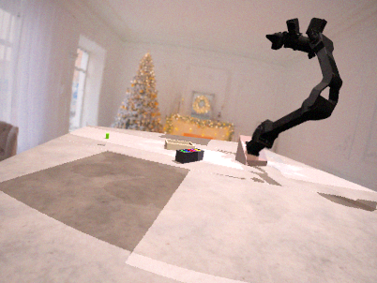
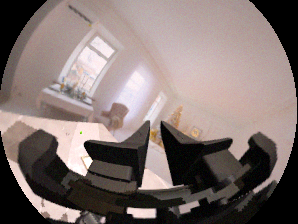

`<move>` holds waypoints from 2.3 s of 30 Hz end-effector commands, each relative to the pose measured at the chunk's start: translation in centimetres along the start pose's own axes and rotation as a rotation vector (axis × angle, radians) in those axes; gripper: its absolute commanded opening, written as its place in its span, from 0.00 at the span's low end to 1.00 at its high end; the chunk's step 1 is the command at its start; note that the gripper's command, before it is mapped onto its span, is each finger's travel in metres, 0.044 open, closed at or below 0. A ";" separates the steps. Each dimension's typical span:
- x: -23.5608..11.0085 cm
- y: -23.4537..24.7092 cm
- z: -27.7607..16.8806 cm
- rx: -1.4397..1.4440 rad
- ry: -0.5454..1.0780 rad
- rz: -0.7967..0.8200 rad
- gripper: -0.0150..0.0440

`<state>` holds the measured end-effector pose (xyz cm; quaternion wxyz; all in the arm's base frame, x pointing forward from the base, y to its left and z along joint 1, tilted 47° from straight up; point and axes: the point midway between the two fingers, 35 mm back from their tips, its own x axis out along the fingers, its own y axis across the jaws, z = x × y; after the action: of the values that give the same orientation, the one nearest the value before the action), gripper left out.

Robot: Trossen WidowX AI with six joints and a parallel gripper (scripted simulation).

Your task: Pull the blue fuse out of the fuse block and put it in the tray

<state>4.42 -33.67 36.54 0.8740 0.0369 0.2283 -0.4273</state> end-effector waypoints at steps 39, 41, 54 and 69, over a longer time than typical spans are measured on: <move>3.0 46.3 -27.8 0.341 1.765 0.564 0.38; 2.9 46.4 -28.0 0.339 1.772 0.559 0.38; 2.7 46.7 -28.0 0.339 1.772 0.559 0.38; 2.3 47.5 -29.2 0.339 1.772 0.559 0.38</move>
<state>31.28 1.85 3.51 0.4389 0.5261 0.7269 -0.0459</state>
